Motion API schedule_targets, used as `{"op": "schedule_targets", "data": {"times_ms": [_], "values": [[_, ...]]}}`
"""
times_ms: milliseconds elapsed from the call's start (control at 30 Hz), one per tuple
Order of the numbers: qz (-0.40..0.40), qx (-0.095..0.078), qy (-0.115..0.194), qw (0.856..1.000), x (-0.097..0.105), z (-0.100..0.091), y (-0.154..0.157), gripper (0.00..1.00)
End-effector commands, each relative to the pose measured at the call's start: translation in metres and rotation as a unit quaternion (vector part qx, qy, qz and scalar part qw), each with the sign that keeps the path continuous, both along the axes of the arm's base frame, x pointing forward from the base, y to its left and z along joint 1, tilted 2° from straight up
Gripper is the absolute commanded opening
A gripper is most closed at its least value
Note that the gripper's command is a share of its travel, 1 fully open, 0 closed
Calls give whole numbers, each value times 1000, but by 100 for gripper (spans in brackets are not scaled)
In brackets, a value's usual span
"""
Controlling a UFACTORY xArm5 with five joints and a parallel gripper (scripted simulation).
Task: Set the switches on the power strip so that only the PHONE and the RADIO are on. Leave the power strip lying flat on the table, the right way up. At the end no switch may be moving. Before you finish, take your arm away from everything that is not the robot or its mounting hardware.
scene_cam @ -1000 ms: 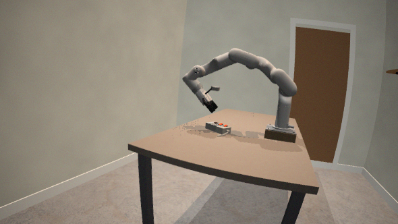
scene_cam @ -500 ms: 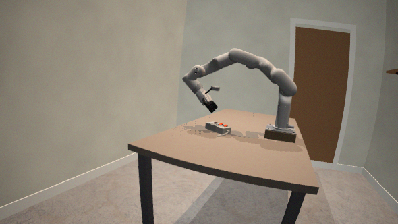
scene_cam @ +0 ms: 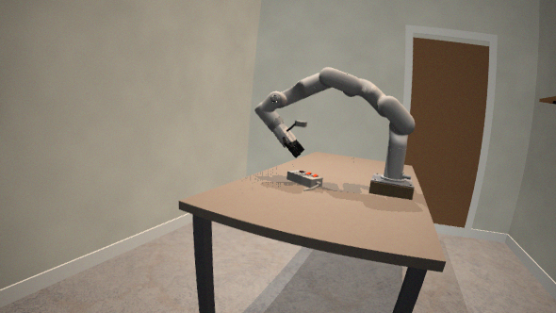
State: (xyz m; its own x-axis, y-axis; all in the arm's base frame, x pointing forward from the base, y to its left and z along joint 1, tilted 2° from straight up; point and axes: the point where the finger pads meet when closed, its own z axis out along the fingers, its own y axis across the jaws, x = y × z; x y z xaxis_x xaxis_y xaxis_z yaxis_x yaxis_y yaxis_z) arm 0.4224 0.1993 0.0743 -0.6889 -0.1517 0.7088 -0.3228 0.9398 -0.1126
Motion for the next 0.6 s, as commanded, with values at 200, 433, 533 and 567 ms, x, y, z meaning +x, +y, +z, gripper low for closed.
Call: {"op": "schedule_targets", "data": {"times_ms": [200,433,533,567], "values": [[-3,11,-37,999,3,4,5,100],[-11,38,-120,992,2,12,14,100],[-14,47,-146,988,1,15,16,100],[-14,47,-146,988,1,15,16,100]]}}
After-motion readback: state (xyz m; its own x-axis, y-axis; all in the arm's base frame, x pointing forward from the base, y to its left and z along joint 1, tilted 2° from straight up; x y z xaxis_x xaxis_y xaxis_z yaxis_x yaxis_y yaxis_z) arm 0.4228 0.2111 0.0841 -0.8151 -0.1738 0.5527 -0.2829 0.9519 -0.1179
